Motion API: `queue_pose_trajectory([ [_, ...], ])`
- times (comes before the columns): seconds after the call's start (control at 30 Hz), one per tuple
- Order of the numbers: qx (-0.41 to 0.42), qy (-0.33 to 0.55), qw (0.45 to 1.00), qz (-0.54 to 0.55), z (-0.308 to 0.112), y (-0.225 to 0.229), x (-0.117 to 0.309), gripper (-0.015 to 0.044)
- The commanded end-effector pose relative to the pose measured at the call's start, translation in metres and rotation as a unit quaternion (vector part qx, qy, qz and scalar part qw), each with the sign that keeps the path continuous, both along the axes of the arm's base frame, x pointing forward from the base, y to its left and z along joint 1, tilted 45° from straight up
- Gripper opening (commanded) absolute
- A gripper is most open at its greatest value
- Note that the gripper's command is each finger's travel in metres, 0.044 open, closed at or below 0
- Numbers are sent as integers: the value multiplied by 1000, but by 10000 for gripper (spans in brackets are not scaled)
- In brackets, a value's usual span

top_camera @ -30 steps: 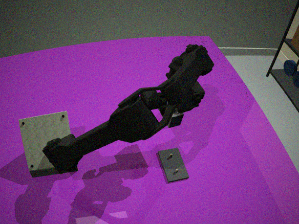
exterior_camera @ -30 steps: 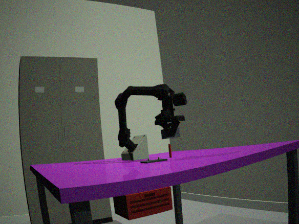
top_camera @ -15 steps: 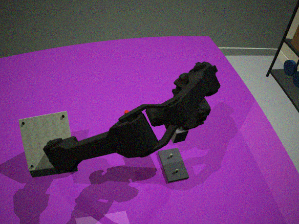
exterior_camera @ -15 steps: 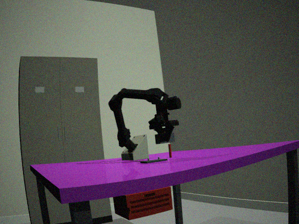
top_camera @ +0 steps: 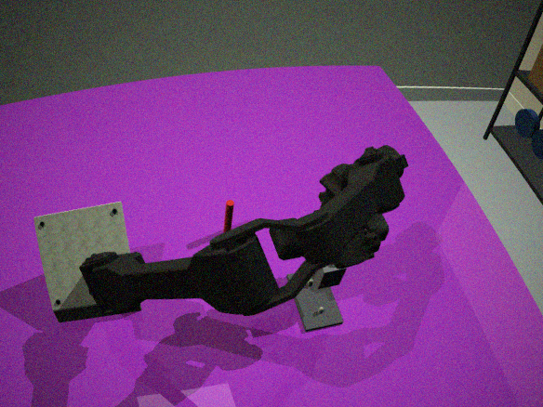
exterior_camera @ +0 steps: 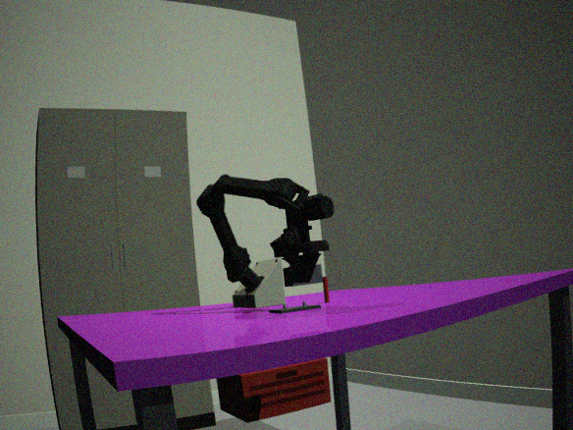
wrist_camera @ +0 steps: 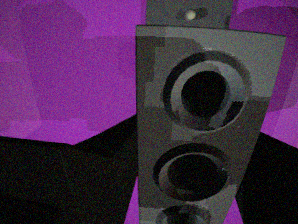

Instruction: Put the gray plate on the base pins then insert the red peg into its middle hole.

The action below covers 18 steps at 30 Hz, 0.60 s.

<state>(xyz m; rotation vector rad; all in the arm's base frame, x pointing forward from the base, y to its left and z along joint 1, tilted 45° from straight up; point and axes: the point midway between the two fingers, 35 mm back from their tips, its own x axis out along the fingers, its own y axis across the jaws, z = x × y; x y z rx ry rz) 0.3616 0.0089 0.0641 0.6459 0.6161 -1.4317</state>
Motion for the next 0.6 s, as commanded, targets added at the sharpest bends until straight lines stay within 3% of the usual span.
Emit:
queue_pose_trajectory([
  [0.0,-2,-8,1000,-2,7,-12,-2,0],
  [0.57,-6,-14,1000,-11,12,-33,-5,0],
])
